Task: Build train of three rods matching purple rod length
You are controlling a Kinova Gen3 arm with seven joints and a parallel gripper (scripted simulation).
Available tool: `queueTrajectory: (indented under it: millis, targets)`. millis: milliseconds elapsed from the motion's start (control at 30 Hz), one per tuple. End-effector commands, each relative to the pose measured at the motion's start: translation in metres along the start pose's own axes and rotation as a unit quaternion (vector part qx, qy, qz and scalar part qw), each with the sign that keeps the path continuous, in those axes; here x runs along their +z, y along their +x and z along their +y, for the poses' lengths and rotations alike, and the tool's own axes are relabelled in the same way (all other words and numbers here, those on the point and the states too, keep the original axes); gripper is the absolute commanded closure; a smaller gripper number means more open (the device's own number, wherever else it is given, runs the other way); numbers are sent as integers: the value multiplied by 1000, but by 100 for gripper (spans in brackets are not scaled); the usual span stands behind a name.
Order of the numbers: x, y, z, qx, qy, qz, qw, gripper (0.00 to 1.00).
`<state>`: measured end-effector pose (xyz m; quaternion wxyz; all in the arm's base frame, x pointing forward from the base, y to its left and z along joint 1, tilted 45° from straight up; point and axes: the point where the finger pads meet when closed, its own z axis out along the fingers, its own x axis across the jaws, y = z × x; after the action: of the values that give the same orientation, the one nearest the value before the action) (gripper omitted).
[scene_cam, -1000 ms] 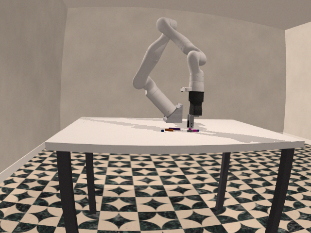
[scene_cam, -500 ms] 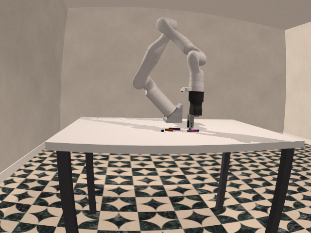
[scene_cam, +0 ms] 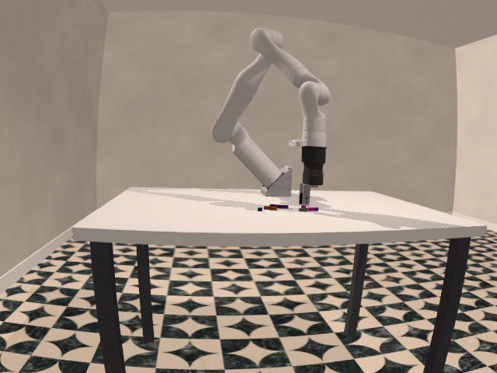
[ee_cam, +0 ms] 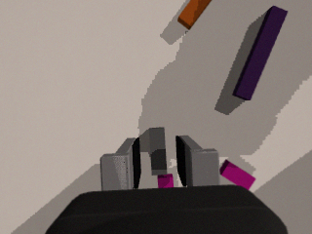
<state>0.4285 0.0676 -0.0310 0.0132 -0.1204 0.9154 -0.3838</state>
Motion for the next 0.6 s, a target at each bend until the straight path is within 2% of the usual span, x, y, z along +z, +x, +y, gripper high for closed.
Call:
queueTrajectory:
  millis: [0,567]
  targets:
    - [3,1,3,-3,-1,0,1000,46]
    - [16,1,3,-3,-1,0,1000,46]
